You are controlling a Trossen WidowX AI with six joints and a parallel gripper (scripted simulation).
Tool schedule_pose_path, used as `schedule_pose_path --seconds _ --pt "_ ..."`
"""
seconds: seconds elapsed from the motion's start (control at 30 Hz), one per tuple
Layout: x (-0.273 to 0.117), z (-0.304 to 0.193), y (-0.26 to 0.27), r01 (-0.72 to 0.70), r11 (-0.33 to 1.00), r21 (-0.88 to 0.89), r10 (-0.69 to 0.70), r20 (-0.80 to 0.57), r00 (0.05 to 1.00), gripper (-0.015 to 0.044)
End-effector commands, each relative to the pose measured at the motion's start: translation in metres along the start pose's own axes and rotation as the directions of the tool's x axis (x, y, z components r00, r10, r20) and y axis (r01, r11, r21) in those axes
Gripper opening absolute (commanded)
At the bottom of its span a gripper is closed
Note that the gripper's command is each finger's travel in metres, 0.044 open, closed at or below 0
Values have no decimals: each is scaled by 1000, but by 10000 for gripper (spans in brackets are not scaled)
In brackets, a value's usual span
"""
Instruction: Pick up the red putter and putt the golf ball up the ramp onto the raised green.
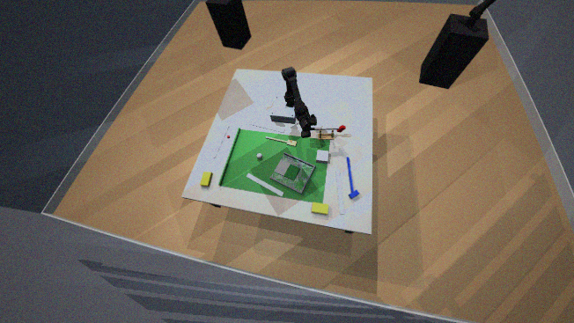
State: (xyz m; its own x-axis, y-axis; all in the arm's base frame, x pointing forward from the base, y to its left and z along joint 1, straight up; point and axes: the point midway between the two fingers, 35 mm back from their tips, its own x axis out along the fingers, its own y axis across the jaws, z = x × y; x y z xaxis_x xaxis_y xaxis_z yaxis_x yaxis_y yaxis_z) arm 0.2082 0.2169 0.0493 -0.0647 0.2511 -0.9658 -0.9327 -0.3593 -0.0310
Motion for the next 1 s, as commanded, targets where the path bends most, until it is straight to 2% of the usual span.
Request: schedule_pose_path --seconds 0.0,0.23,0.5,0.97 --pt "-29 7 3 1 1000 -1 -1 6 1000 0" --pt "-29 0 -1 16 999 39 -16 -2 1000 0" --pt "-42 -40 -12 53 959 279 -44 -38 998 0" --pt "-66 -114 -17 132 726 674 -71 -118 991 0"
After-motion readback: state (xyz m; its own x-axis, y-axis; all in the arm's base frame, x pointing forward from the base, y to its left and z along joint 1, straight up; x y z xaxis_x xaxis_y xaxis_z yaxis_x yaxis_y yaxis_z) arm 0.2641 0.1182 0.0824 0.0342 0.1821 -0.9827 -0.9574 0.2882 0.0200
